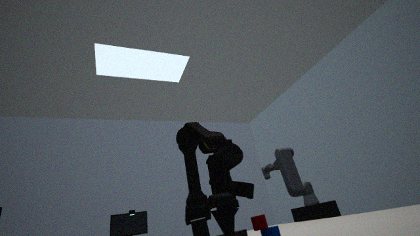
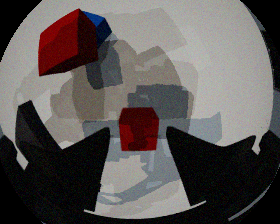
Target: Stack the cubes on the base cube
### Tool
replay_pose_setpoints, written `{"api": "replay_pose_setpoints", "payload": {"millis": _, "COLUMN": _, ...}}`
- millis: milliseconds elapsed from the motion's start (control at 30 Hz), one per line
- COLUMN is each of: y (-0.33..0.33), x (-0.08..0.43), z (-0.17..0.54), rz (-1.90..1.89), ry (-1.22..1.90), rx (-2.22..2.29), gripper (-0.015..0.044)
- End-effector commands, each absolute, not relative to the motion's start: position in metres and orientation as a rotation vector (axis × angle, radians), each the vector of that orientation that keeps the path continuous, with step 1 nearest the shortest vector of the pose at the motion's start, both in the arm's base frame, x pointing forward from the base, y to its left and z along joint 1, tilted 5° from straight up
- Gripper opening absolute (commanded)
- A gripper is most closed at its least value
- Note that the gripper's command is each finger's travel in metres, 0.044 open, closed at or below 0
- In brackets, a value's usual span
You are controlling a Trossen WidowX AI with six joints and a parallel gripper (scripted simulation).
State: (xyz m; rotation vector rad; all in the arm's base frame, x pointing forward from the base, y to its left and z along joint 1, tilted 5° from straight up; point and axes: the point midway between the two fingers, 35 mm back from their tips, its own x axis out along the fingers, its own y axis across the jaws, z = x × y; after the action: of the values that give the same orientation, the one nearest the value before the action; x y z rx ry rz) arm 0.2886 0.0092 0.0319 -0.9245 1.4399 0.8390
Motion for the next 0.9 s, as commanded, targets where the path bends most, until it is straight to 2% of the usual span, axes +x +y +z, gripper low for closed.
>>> {"api": "replay_pose_setpoints", "payload": {"millis": 0, "y": 0.008, "x": 0.288, "z": 0.027, "rz": 0.838, "ry": 1.441, "rx": -0.931, "gripper": 0.0265}}
{"api": "replay_pose_setpoints", "payload": {"millis": 133, "y": 0.008, "x": 0.288, "z": 0.023, "rz": 0.838, "ry": 1.441, "rx": -0.931, "gripper": 0.0265}}
{"api": "replay_pose_setpoints", "payload": {"millis": 333, "y": 0.008, "x": 0.288, "z": 0.023, "rz": 0.838, "ry": 1.441, "rx": -0.931, "gripper": 0.0107}}
{"api": "replay_pose_setpoints", "payload": {"millis": 867, "y": 0.012, "x": 0.300, "z": 0.041, "rz": 0.815, "ry": 1.394, "rx": -0.969, "gripper": 0.0105}}
